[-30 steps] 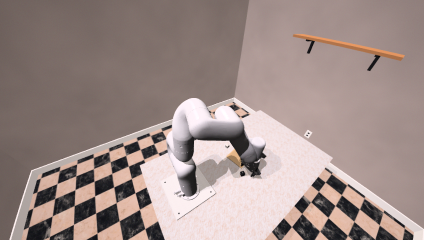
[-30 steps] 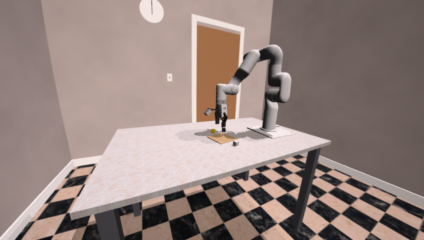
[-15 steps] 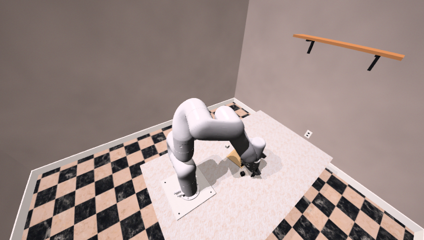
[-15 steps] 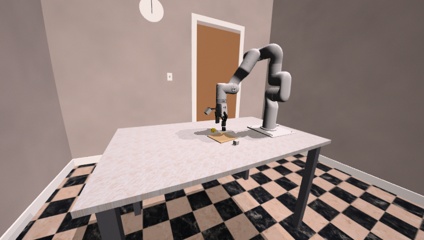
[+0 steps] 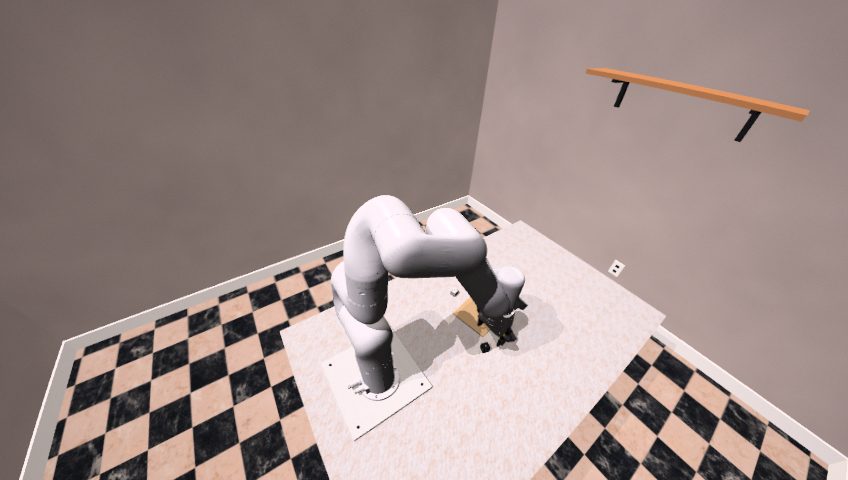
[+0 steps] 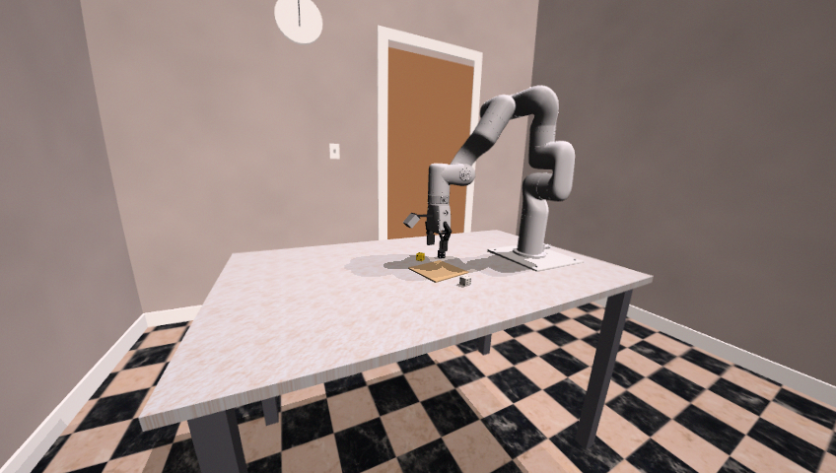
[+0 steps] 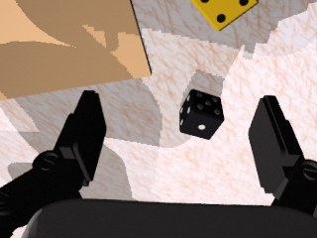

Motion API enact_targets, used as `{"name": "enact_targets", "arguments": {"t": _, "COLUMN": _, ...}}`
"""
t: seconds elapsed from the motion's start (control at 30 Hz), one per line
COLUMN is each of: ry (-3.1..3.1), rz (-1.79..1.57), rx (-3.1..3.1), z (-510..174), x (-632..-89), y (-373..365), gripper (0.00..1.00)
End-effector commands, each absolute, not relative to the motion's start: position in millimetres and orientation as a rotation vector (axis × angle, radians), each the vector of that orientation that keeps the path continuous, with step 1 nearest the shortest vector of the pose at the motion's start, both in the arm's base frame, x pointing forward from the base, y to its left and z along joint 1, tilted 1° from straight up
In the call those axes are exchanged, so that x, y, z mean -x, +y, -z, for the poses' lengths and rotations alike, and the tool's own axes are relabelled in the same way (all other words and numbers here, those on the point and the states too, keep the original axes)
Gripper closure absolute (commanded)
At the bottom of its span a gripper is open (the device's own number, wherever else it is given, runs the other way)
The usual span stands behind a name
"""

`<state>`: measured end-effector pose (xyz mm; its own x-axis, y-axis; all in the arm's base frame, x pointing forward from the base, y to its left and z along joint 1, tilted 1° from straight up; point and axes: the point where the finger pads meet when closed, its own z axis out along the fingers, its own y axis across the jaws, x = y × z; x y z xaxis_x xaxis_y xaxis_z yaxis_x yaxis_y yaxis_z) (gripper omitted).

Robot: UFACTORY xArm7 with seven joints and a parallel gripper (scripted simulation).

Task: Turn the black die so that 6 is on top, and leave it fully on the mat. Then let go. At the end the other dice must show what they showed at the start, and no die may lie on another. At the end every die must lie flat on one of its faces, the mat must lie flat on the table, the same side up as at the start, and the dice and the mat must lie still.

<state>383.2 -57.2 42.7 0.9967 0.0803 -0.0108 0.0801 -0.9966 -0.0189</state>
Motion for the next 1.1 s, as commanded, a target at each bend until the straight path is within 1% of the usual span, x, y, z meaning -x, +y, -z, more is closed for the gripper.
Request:
{"name": "enact_targets", "arguments": {"t": 0.0, "ry": -0.126, "rz": -0.012, "rx": 3.123, "z": -44.3, "x": -390.8, "y": -25.2, "gripper": 0.00}}
{"name": "enact_targets", "arguments": {"t": 0.27, "ry": -0.126, "rz": -0.012, "rx": 3.123, "z": -45.3, "x": -403.2, "y": 43.3, "gripper": 0.00}}
{"name": "enact_targets", "arguments": {"t": 0.33, "ry": -0.126, "rz": -0.012, "rx": 3.123, "z": -45.3, "x": -403.2, "y": 43.3, "gripper": 0.00}}
{"name": "enact_targets", "arguments": {"t": 0.7, "ry": -0.126, "rz": -0.012, "rx": 3.123, "z": -46.6, "x": -419.2, "y": 131.3, "gripper": 0.00}}
{"name": "enact_targets", "arguments": {"t": 0.83, "ry": -0.126, "rz": -0.012, "rx": 3.123, "z": -46.9, "x": -422.6, "y": 150.2, "gripper": 0.00}}
{"name": "enact_targets", "arguments": {"t": 1.07, "ry": -0.126, "rz": -0.012, "rx": 3.123, "z": -47.0, "x": -424.6, "y": 160.9, "gripper": 0.00}}
